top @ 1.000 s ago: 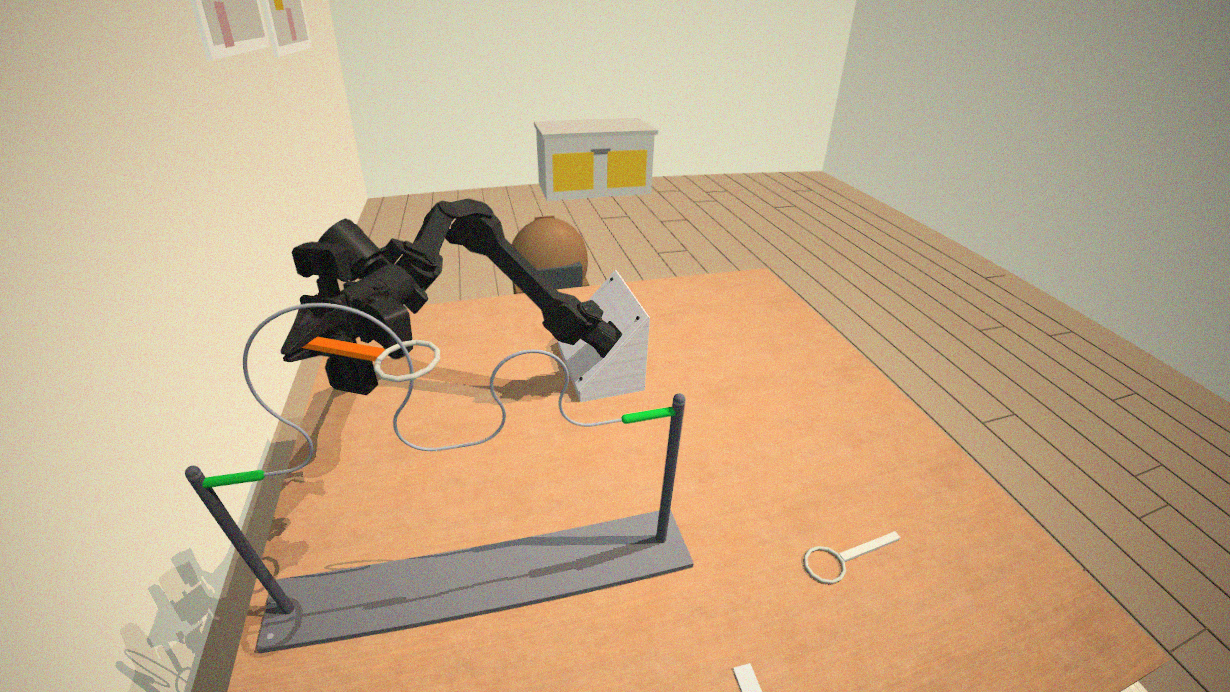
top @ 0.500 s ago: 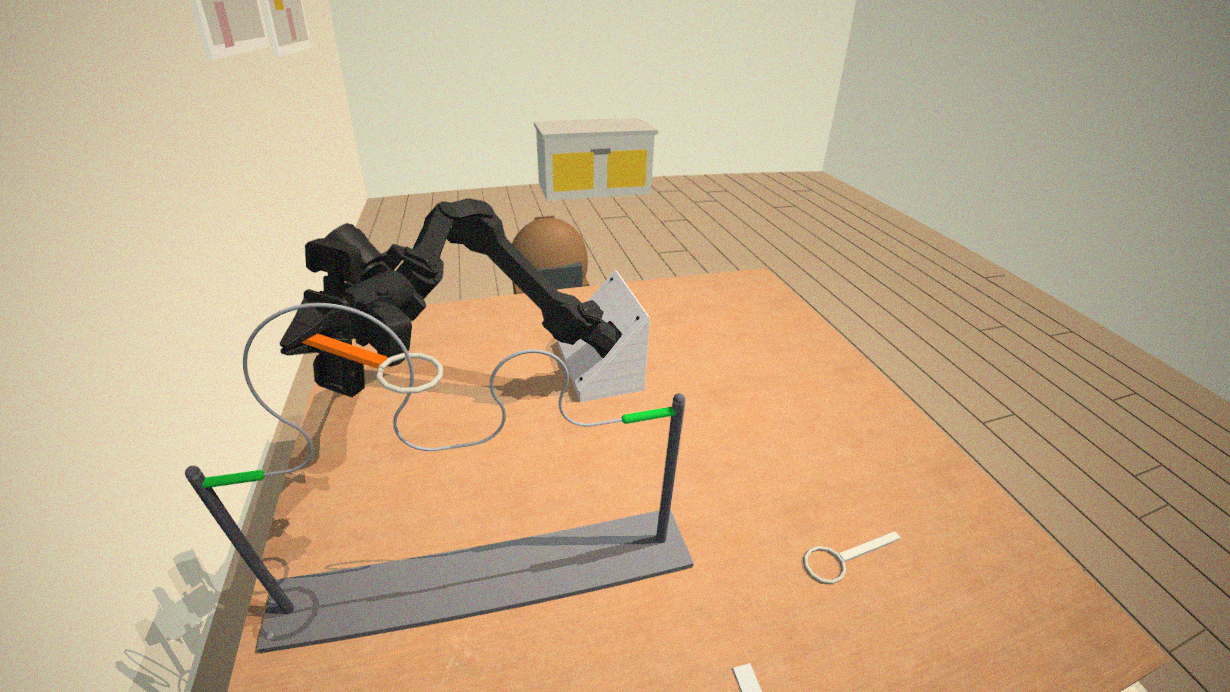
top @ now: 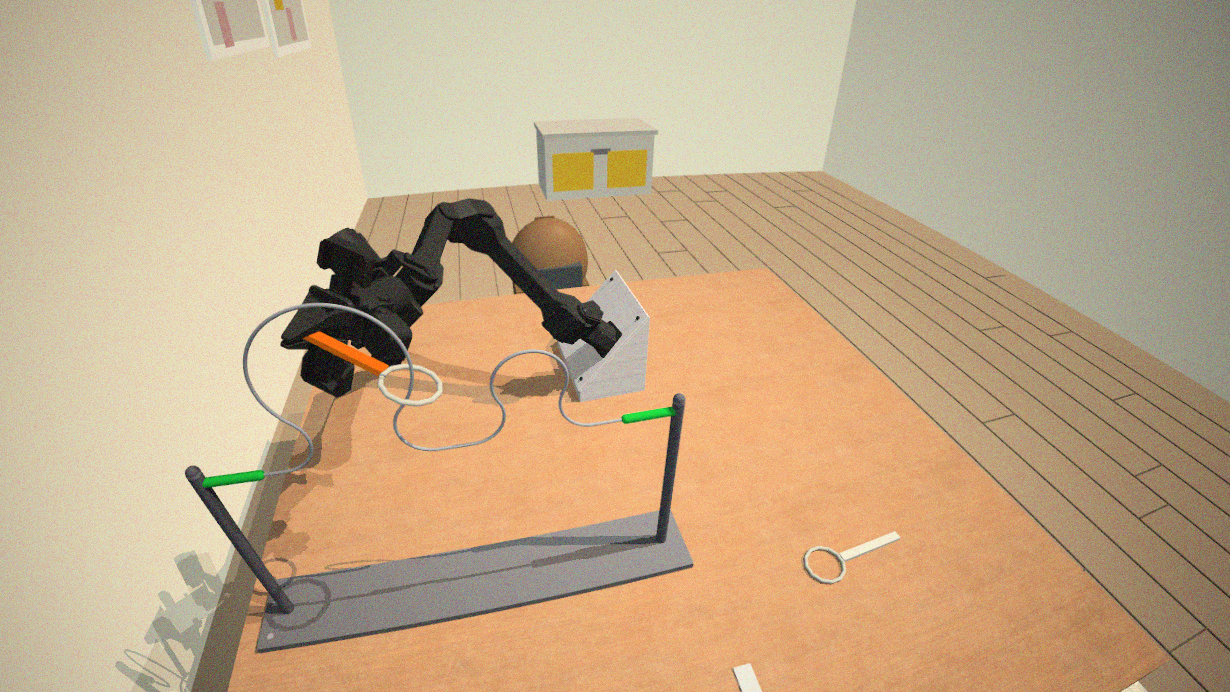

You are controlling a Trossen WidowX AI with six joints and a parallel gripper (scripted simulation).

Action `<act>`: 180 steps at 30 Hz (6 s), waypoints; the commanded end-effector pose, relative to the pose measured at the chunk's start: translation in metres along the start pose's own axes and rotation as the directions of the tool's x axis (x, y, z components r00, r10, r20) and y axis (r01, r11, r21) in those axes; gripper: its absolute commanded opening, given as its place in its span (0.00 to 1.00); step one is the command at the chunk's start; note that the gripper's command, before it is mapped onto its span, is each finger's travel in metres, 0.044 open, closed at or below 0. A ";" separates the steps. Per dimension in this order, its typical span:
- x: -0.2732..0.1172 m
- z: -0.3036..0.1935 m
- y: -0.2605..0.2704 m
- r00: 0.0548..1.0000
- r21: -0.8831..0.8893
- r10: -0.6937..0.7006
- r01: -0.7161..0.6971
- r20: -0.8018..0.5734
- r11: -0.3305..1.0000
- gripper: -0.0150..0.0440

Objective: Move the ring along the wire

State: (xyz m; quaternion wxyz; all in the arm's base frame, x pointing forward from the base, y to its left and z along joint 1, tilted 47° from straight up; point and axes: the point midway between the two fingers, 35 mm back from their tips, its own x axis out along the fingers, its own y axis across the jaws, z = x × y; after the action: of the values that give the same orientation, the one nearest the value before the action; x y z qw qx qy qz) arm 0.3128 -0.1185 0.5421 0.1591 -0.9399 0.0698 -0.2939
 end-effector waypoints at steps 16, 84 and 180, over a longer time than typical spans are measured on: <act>0.000 0.001 -0.005 0.994 -0.176 -0.101 0.105 0.027 0.979 0.00; -0.042 0.042 0.166 0.912 0.695 0.405 -0.331 0.063 0.638 0.00; -0.156 0.254 0.135 0.586 0.727 0.511 -0.211 0.629 -0.653 0.00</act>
State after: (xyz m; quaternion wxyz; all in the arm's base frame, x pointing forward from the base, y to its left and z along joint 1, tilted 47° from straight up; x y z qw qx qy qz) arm 0.3251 -0.1546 0.2237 0.9259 -0.2282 0.2248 -0.2004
